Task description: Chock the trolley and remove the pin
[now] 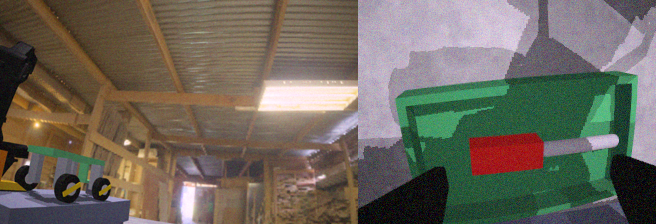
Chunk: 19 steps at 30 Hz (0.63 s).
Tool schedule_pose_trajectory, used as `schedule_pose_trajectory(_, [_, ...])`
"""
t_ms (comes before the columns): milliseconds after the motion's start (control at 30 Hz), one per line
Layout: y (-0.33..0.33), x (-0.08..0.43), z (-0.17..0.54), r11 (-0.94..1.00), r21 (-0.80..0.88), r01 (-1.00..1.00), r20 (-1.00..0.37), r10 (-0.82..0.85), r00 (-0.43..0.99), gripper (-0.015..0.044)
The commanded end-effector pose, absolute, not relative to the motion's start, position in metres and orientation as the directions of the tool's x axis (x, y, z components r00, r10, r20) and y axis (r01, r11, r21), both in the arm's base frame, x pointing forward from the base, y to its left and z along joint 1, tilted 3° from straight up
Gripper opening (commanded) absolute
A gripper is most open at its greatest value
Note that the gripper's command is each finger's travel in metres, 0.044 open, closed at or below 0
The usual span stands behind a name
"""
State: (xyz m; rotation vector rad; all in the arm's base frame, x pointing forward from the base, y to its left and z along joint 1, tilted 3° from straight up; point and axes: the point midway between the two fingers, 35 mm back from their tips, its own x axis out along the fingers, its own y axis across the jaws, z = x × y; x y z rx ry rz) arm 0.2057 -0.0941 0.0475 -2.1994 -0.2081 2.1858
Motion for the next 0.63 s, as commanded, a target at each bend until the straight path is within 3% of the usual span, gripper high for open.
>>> schedule_pose_trajectory(0, [-0.094,0.207,0.063,-0.991,-0.109,0.076,-0.994,0.11,0.018,0.0366])
schedule_pose_trajectory(100, [-0.094,0.206,0.071,-0.991,-0.109,0.077,-0.994,0.11,0.018,0.044])
schedule_pose_trajectory(600, [-0.093,0.206,0.111,-0.991,-0.109,0.077,-0.994,0.11,0.018,0.044])
